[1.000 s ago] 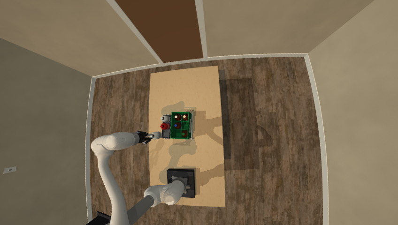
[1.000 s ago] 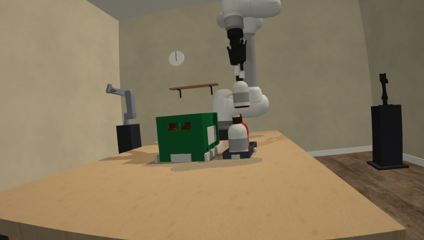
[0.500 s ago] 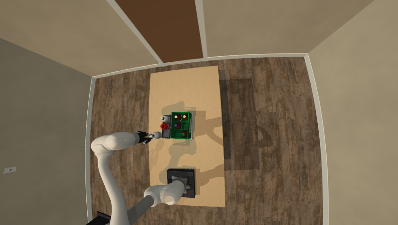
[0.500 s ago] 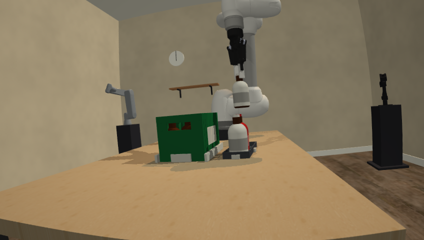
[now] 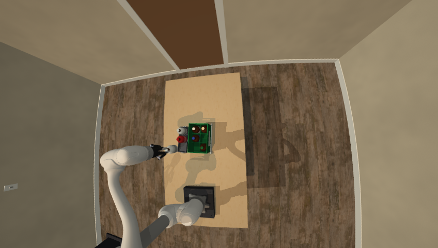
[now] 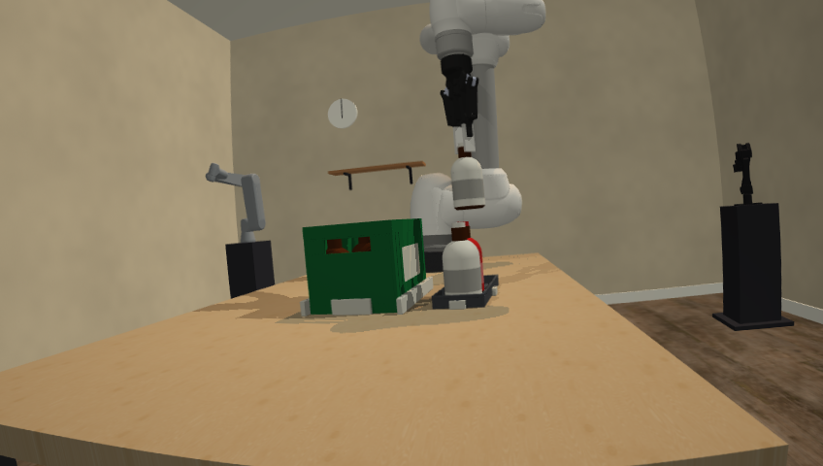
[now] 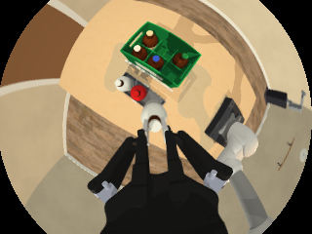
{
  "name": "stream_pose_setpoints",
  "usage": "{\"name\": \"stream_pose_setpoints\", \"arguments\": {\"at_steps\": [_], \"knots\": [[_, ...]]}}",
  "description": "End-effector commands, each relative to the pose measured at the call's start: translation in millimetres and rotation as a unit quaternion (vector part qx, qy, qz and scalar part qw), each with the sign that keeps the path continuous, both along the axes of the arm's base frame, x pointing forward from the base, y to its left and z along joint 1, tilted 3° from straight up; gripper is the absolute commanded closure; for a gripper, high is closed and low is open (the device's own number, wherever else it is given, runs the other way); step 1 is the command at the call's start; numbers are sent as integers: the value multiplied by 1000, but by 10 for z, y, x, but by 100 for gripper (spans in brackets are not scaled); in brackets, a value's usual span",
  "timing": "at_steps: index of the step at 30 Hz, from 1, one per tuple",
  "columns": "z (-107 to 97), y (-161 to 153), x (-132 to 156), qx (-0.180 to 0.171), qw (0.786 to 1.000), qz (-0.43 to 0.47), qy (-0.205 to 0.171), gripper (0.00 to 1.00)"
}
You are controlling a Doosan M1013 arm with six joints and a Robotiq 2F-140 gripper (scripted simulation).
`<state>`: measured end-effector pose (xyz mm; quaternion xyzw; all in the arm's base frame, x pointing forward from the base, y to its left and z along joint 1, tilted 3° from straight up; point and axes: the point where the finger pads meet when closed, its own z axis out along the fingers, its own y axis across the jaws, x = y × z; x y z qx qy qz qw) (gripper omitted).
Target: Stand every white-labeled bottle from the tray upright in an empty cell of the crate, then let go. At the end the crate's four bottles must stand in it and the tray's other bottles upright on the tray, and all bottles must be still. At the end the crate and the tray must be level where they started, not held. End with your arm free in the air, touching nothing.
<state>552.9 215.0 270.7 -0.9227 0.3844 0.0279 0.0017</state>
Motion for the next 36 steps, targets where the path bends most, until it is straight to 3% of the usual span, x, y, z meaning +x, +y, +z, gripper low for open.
{"name": "stream_pose_setpoints", "arguments": {"at_steps": [1, 36], "knots": [[1, 0, 0, 0, 1000, 0, 0, 100], [-3, -74, 35, 0, 1000, 0, 0, 100]]}}
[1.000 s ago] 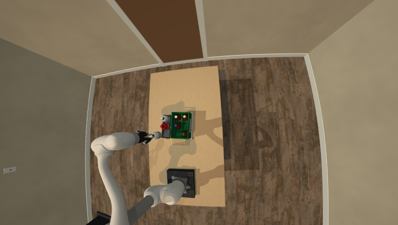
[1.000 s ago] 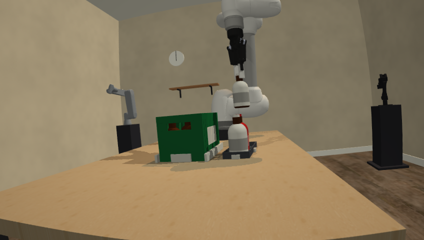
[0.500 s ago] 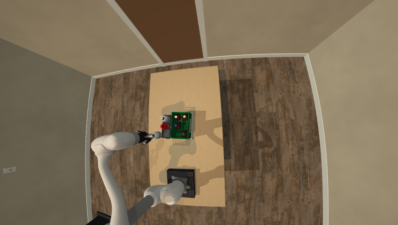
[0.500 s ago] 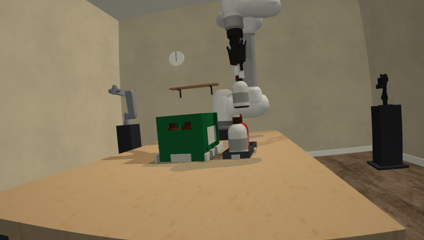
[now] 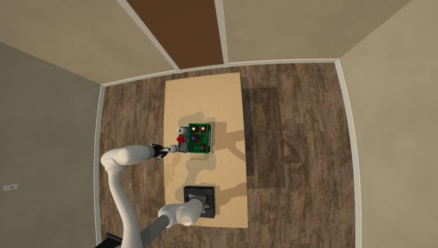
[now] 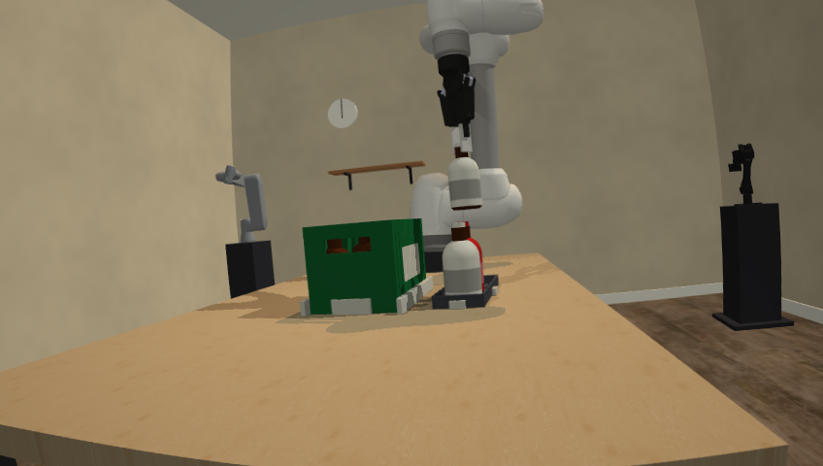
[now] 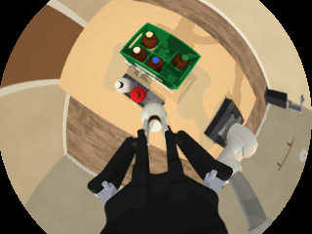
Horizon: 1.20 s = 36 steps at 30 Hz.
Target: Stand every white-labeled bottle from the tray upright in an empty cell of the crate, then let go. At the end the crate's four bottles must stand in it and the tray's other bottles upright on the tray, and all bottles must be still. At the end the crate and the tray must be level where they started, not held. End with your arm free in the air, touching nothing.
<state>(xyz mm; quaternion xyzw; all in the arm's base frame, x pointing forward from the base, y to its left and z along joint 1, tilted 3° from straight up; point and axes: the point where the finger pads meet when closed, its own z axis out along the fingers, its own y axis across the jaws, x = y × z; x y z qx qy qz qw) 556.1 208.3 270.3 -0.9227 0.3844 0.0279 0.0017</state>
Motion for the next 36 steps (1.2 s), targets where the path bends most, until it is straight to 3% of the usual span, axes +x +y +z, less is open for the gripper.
{"name": "stream_pose_setpoints", "arguments": {"at_steps": [1, 36], "knots": [[1, -7, 3, 0, 1000, 0, 0, 100], [-15, -333, 159, 0, 1000, 0, 0, 100]]}}
